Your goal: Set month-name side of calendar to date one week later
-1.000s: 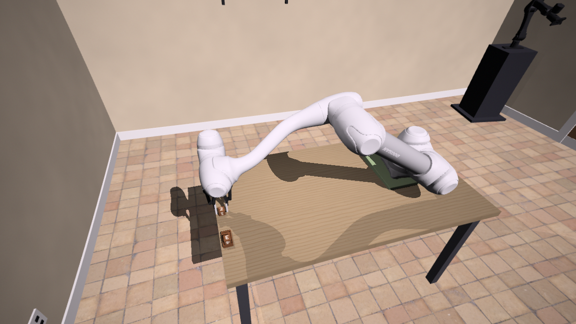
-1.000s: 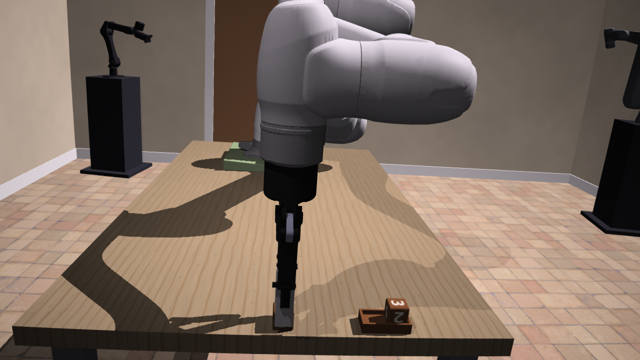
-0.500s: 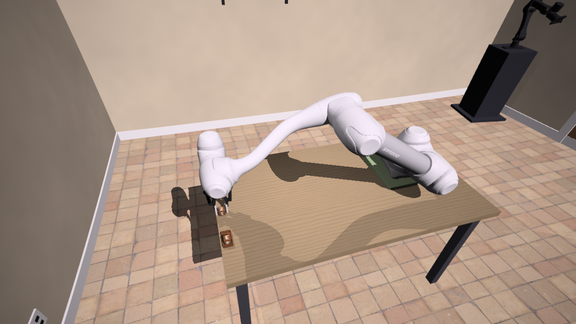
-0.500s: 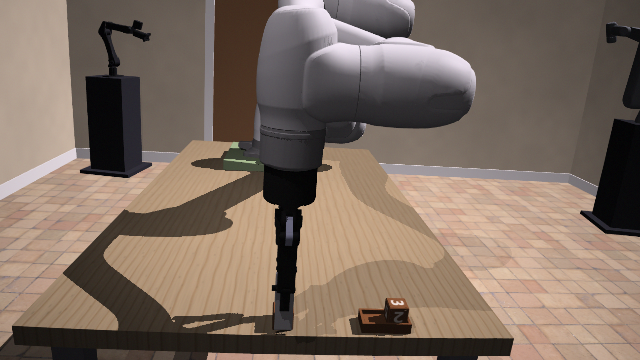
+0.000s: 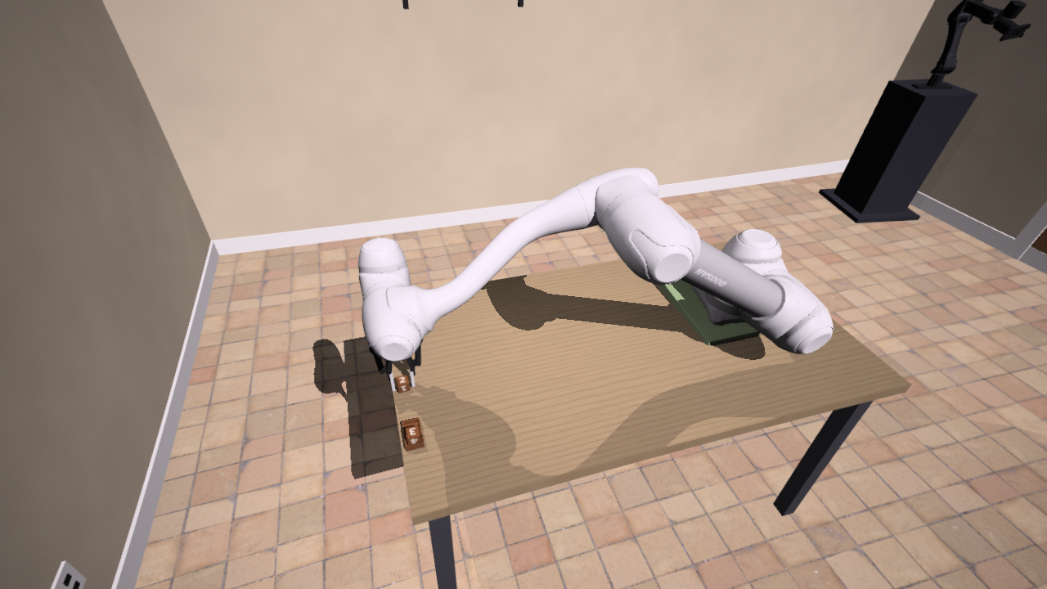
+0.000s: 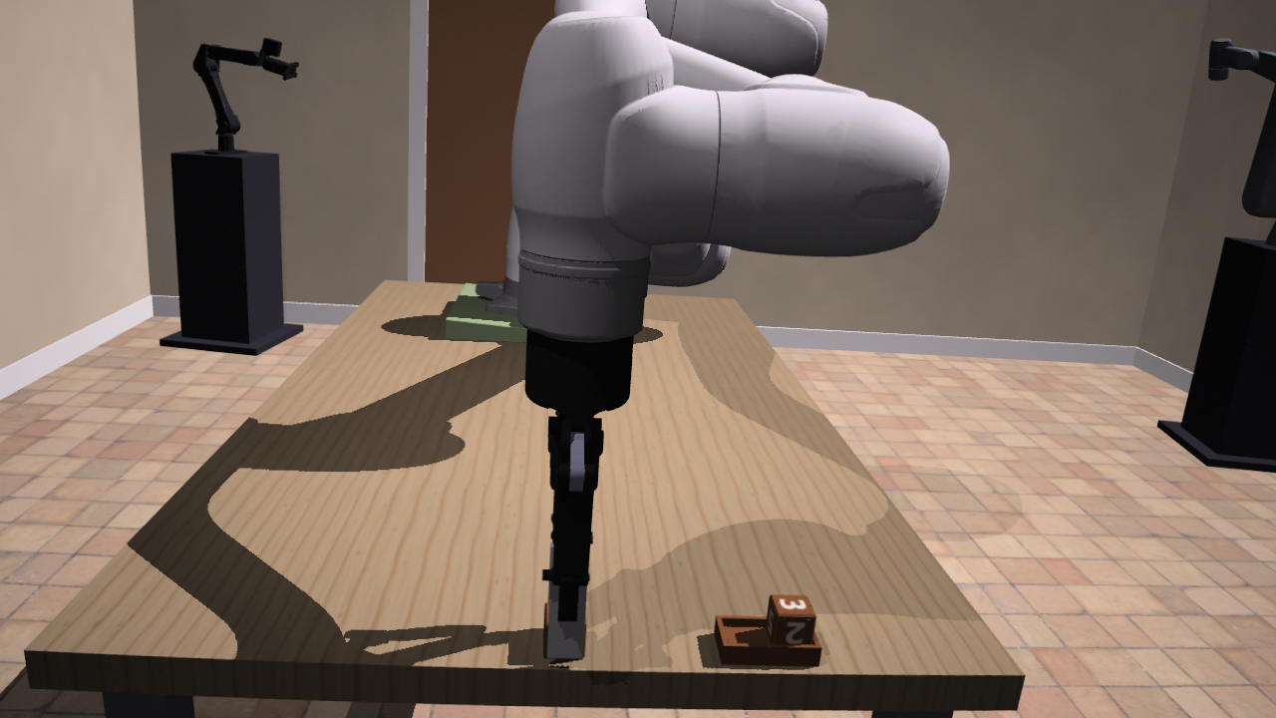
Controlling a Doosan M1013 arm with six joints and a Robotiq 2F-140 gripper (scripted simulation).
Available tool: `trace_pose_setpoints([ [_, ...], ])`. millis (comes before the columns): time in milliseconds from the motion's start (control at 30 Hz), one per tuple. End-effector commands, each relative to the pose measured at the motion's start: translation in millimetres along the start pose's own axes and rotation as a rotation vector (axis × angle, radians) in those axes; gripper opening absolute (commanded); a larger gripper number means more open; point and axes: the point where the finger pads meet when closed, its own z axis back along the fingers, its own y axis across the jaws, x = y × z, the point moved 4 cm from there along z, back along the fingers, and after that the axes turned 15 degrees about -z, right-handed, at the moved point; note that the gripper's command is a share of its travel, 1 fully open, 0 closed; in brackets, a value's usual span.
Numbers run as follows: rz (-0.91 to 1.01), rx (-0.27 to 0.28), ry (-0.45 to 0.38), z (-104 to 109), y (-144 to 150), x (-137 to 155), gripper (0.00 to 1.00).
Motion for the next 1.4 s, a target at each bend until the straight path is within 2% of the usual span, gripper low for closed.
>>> trace_pose_setpoints([
  [0,0.0,0.0,0.0,0.3,0.0,0.0,0.36],
  [433,0.0,0.0,0.0,0.3,0.0,0.0,0.36],
  [467,0.0,0.0,0.0,0.3,0.0,0.0,0.25],
  [1367,0.0,0.0,0.0,0.3,0.0,0.0,0.25],
])
